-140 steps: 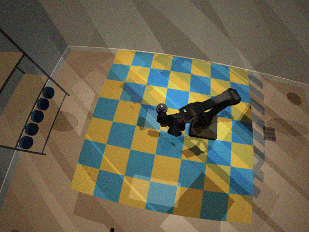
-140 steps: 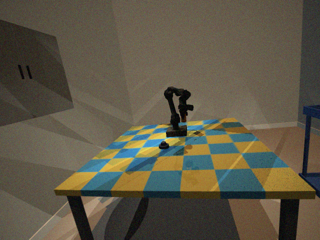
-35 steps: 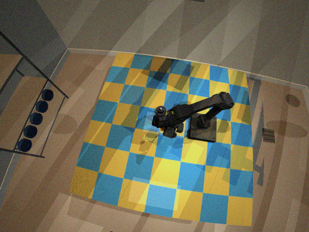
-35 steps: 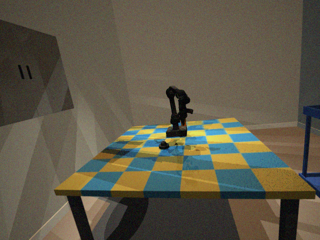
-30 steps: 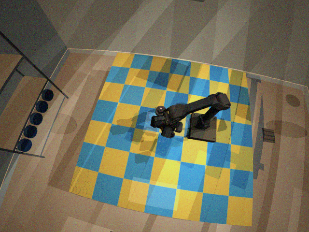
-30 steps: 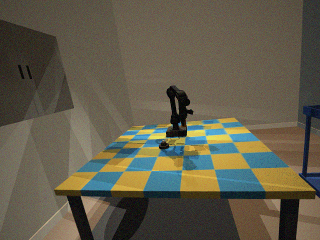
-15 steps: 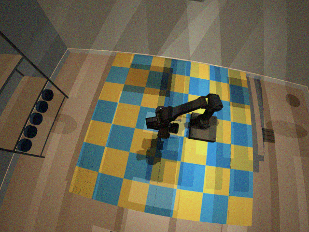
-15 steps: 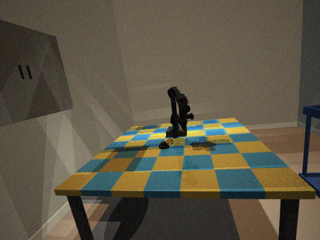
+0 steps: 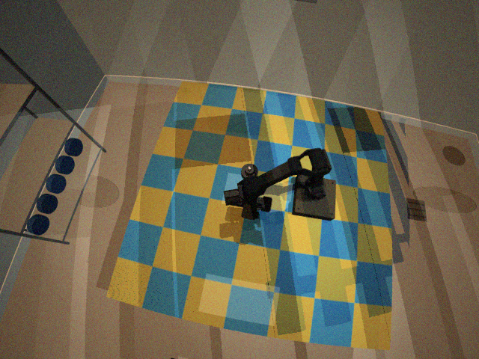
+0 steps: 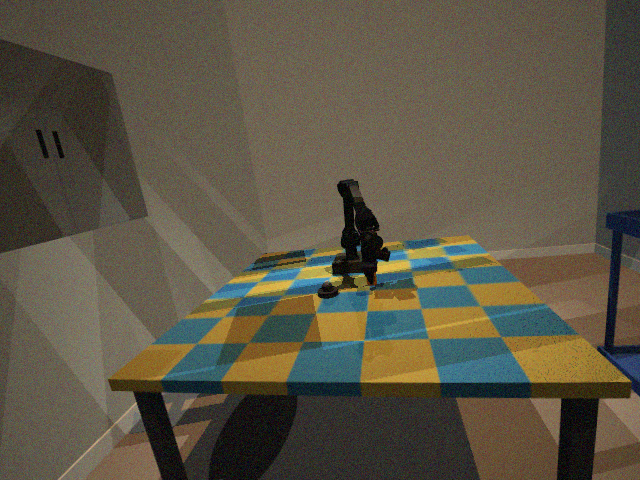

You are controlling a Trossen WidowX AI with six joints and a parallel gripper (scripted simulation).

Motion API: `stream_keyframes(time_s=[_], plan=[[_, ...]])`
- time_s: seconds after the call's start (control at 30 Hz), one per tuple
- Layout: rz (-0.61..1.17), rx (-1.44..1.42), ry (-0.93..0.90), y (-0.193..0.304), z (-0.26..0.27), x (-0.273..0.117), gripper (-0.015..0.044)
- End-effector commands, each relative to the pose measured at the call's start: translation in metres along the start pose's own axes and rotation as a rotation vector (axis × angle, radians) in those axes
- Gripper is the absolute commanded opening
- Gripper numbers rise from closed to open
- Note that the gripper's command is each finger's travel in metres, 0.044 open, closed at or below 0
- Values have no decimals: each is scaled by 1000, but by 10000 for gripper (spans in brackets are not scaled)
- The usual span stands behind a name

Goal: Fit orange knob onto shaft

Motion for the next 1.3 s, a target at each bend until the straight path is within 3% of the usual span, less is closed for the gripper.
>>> stream_keyframes(time_s=[0.0, 0.23, 0.53, 1.07, 1.13, 1.27], plan=[[-6, -4, -4, 0, 0, 17, 0], [-6, -4, -7, 2, 2, 25, 0], [0, -1, -12, 2, 2, 24, 236], [0, -1, -12, 2, 2, 24, 240], [-1, -1, -11, 1, 0, 14, 292], [-5, -4, -7, 2, 0, -47, 398]])
Point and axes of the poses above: the point midway between the two fingers, 35 mm back from their tips, its own x axis out along the fingers, its own z axis across the jaws, y = z × x, the point moved 3 cm from there along -x, back along the fingers, and after that the axes turned 1 degree about x, right-handed, at the moved point
